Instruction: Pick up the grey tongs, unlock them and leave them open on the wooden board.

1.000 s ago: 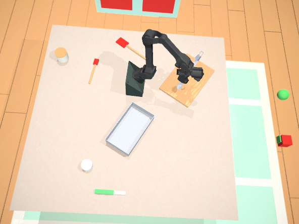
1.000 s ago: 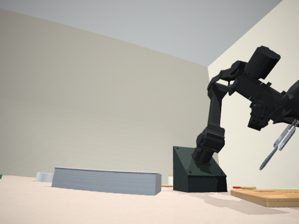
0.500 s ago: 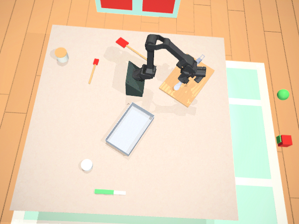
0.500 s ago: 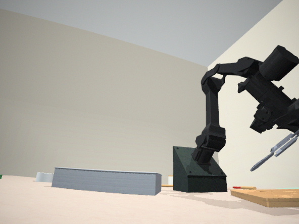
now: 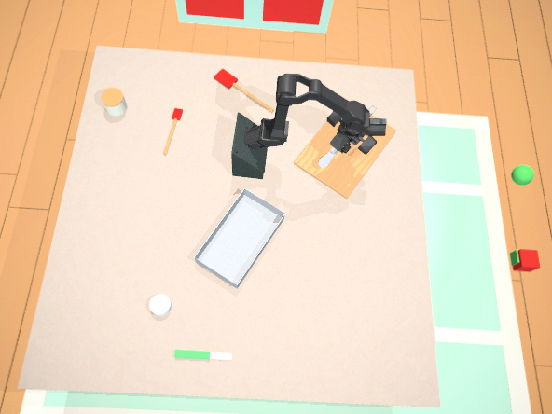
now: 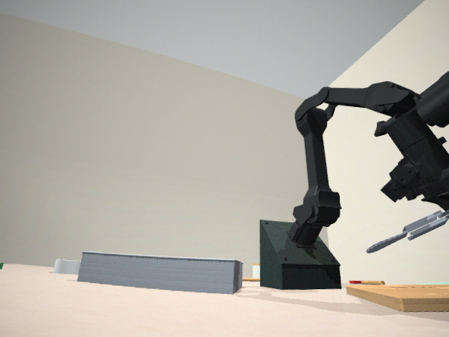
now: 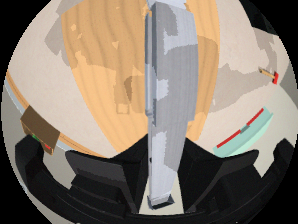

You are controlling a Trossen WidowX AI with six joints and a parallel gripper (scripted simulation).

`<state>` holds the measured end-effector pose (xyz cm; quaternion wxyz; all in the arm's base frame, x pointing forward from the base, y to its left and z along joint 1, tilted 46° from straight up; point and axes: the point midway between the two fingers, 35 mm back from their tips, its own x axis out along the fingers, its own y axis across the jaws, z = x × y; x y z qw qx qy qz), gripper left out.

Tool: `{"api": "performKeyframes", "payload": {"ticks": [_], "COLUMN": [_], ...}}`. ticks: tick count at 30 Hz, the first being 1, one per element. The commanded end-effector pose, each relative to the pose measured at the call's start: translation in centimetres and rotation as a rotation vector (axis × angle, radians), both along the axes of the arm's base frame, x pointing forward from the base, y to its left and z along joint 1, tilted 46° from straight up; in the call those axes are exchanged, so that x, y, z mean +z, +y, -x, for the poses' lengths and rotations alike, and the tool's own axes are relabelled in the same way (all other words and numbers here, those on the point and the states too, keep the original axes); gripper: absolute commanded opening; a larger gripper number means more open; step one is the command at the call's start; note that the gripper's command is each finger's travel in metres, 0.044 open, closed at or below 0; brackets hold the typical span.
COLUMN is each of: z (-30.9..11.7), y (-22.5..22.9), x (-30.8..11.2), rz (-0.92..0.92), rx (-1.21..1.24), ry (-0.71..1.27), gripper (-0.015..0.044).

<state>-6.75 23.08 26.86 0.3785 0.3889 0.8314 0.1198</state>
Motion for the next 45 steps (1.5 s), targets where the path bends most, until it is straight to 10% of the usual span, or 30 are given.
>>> {"api": "performKeyframes", "payload": {"ticks": [1,45], "z": [0.2,1.8], "y": [0.4,2.4], "x": [-0.2,-0.9], "rz": [0.031,0.081], "rx": [-0.035,-0.237], "ry": [-0.036,-0.358], "gripper": [-0.0150,-0.0150]}}
